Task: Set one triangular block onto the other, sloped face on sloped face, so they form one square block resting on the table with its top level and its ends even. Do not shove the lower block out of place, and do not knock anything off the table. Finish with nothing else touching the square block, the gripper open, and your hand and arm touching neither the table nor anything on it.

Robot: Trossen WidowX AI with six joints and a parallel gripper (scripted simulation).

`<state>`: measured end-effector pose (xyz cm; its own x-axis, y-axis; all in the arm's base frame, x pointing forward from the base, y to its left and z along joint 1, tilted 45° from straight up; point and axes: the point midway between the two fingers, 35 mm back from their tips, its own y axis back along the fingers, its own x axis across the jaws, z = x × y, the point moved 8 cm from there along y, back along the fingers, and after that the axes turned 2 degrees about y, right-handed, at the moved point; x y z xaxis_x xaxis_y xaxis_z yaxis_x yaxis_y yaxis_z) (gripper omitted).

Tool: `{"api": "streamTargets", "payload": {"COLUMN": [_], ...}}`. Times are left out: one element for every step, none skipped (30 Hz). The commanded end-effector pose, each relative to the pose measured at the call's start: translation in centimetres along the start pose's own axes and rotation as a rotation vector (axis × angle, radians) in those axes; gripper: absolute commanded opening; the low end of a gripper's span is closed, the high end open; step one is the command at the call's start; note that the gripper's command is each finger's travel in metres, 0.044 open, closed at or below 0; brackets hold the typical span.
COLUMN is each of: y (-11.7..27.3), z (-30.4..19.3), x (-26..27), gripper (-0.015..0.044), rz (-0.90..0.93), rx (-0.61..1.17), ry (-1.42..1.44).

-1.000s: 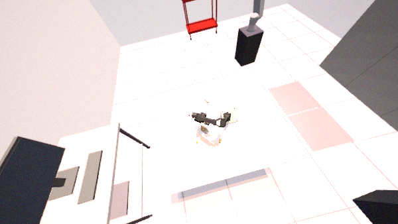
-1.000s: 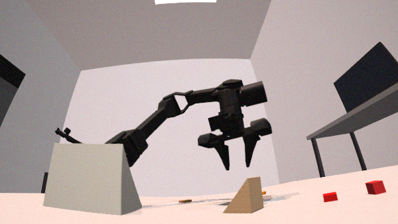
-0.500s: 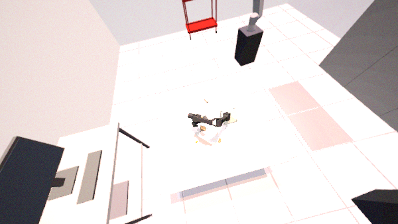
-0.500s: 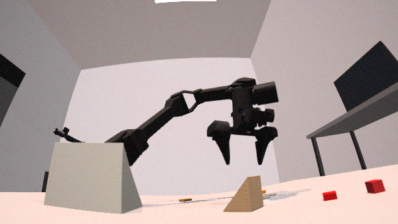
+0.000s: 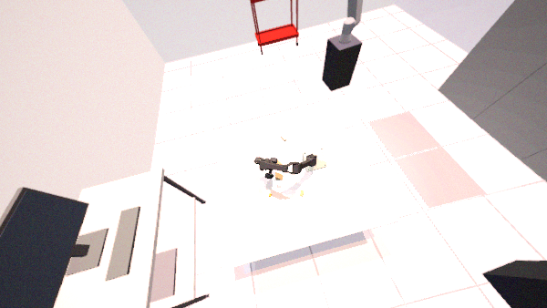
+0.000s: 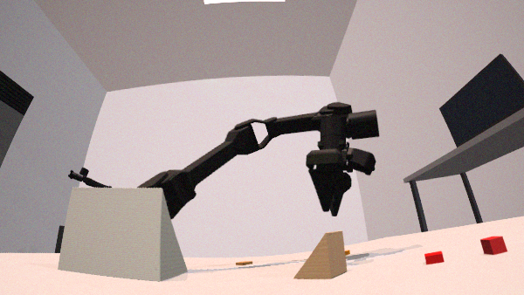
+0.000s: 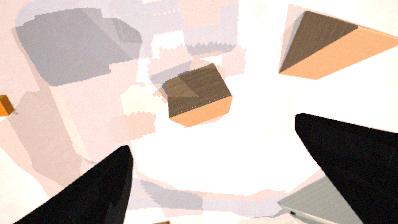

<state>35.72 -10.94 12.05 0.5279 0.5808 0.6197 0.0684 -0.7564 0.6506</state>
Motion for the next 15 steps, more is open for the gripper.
{"api": "streamTargets", "payload": {"y": [0.5, 0.5, 0.5, 0.5, 0.5, 0.5, 0.5, 0.4, 0.4, 0.2, 0.1, -0.1, -0.3, -0.4, -0.6], "z": [0.5, 0.5, 0.5, 0.5, 0.5, 0.5, 0.5, 0.5, 0.5, 0.5, 0.5, 0.6, 0.6, 0.6, 0.6], "x": [0.4, 0.4, 0.4, 0.4, 0.4, 0.4, 0.4, 0.4, 0.4, 0.5, 0.5, 0.5, 0.5, 0.5, 0.5], "gripper": [0.044, 0.044, 0.044, 0.044, 0.044, 0.044, 0.044, 0.044, 0.044, 0.044, 0.044, 0.044, 0.044, 0.044, 0.044], "rz": [-0.005, -0.005, -0.005, -0.005, -0.005, -0.005, -0.005, -0.005, -0.005, -0.005, -0.005, -0.005, -0.005, -0.005, -0.005], "rx": [0.007, 0.007, 0.007, 0.007, 0.007, 0.007, 0.007, 0.007, 0.008, 0.01, 0.012, 0.015, 0.017, 0.019, 0.022], "ry": [0.172, 0.172, 0.172, 0.172, 0.172, 0.172, 0.172, 0.172, 0.172, 0.173, 0.173, 0.173, 0.174, 0.174, 0.174]}}
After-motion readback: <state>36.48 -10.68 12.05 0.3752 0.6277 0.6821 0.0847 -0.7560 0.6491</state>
